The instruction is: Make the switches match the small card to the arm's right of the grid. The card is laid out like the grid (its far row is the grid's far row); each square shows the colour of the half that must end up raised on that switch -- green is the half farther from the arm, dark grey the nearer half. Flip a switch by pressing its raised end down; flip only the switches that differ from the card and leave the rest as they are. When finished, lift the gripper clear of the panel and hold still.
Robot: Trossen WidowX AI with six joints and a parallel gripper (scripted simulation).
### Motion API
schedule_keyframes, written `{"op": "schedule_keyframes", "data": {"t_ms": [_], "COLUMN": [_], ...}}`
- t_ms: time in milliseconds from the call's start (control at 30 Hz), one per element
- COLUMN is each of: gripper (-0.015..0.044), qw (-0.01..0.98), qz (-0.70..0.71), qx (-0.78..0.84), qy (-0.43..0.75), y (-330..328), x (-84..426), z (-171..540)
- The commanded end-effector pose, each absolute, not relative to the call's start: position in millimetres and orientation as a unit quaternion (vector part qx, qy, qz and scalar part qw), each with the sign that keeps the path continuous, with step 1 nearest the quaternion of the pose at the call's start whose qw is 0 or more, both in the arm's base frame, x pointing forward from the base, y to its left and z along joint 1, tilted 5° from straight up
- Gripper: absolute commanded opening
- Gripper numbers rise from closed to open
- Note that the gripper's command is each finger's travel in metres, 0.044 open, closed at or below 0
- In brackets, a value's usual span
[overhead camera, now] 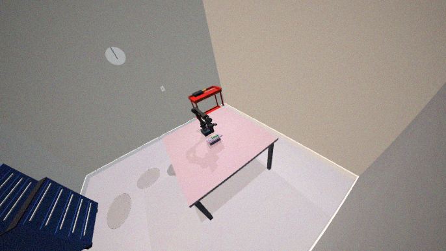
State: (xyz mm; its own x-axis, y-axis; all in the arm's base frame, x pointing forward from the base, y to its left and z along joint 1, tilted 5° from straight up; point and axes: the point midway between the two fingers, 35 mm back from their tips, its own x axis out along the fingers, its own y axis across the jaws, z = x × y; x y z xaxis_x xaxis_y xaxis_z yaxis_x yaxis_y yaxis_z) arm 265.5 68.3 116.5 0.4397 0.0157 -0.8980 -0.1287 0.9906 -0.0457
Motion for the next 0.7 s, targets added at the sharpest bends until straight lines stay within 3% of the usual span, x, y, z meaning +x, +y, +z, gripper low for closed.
{"op": "schedule_keyframes", "data": {"t_ms": [0, 667], "gripper": [0.0000, 0.0000], "qw": [0.845, 0.853], "qz": [0.042, 0.043], "qx": [-0.055, -0.054], "qy": [0.531, 0.517], "y": [93.4, 103.7], "x": [243.9, 254.3], "z": [105.8, 61.6]}}
